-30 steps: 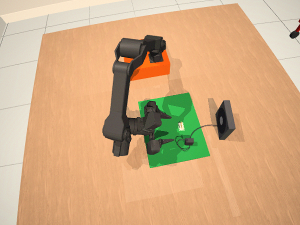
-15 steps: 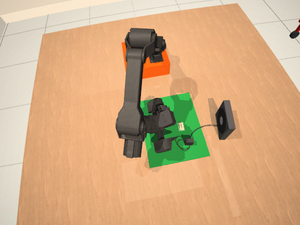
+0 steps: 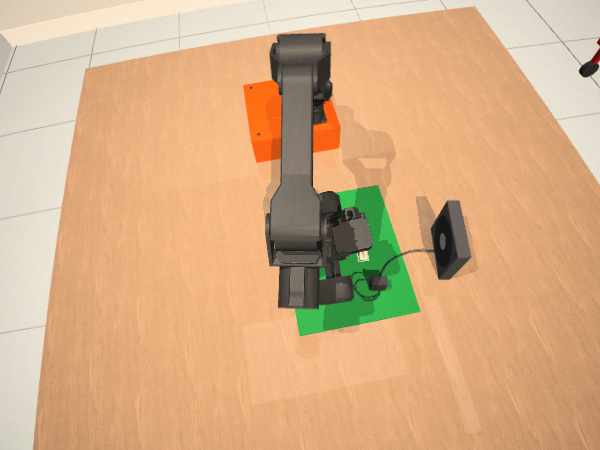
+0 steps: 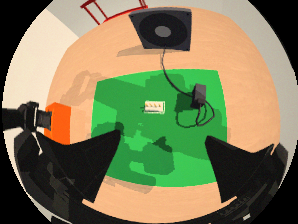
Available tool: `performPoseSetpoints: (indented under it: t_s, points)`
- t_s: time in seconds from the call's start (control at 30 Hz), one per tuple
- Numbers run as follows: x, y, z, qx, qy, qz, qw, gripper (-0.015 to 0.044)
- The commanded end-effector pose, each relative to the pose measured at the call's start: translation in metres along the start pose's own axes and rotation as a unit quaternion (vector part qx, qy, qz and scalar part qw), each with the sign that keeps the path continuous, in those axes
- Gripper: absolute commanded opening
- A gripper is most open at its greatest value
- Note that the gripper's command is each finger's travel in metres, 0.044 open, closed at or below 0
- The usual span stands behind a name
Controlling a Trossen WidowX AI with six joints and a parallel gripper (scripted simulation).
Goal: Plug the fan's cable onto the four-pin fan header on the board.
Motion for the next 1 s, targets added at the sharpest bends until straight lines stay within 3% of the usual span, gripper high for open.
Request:
performPoseSetpoints:
  t_s: [0.0, 0.5, 0.73, 0.97]
  points:
    - [-0.001, 0.008, -0.006, 0.051, -0.014, 0.013, 0.998, 0.0440]
    - [-0.006, 0.037, -0.034, 0.204, -0.100, 0.062, 0.972, 0.0440]
    - [-0.006, 0.035, -0.031, 0.190, -0.089, 0.062, 0.976, 0.0440]
    - [-0.011, 0.055, -0.033, 0.160, -0.145, 0.337, 0.916, 0.0440]
Point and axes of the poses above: the point midway between the two fingers, 35 mm back from their tips, its own z axis out along the fingers, its own x axis across the jaws, y = z × x, the point moved 5 cm from there along -z, back along the fingers, and after that the axes turned 3 degrees about -z, right-handed, at the moved point
